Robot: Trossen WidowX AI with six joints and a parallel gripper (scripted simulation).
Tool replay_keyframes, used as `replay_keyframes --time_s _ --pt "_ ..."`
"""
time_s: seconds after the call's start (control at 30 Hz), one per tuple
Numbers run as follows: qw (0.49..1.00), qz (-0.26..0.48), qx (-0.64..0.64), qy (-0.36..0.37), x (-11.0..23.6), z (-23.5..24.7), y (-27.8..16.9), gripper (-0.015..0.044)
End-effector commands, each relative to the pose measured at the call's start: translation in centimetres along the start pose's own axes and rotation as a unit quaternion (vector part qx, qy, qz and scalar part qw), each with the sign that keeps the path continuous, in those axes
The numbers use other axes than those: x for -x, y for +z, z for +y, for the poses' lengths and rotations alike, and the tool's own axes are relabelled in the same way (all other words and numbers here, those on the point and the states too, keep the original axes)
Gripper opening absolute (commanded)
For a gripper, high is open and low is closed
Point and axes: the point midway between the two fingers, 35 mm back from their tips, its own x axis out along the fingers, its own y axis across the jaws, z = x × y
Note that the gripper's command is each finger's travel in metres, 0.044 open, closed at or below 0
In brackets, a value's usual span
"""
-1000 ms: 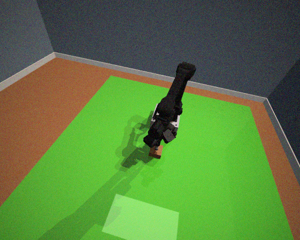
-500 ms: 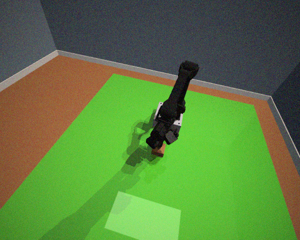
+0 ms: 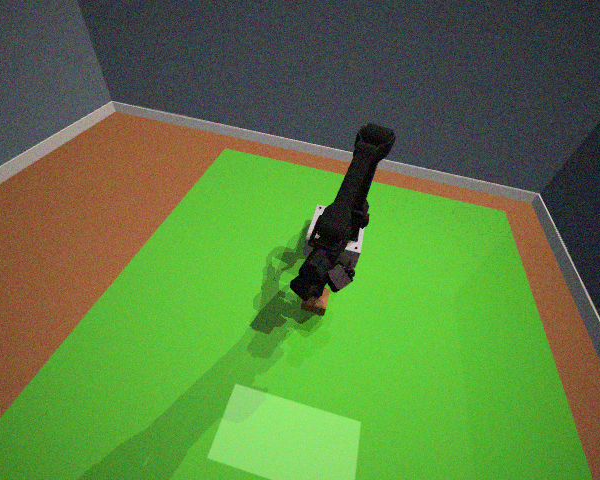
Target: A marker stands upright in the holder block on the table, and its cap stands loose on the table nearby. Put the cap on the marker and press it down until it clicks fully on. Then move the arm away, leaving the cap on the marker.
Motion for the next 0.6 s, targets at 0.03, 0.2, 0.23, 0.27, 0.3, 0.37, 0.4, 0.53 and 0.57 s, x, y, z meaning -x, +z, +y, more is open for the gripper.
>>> replay_keyframes --time_s 0.03,0.2,0.23,0.27,0.3,0.37,0.4,0.53,0.57 --pt "1.000 0.000 0.000 0.000 0.0 0.0 0.0 0.0157" --pt "1.000 0.000 0.000 0.000 0.0 0.0 0.0 0.0289" --pt "1.000 0.000 0.000 0.000 0.0 0.0 0.0 0.0315" --pt "1.000 0.000 0.000 0.000 0.0 0.0 0.0 0.0341" --pt "1.000 0.000 0.000 0.000 0.0 0.0 0.0 0.0368" --pt "1.000 0.000 0.000 0.000 0.0 0.0 0.0 0.0420" --pt "1.000 0.000 0.000 0.000 0.0 0.0 0.0 0.0440" --pt "1.000 0.000 0.000 0.000 3.7 -0.3 0.1 0.0440" --pt "1.000 0.000 0.000 0.000 5.3 -0.2 0.1 0.0440"
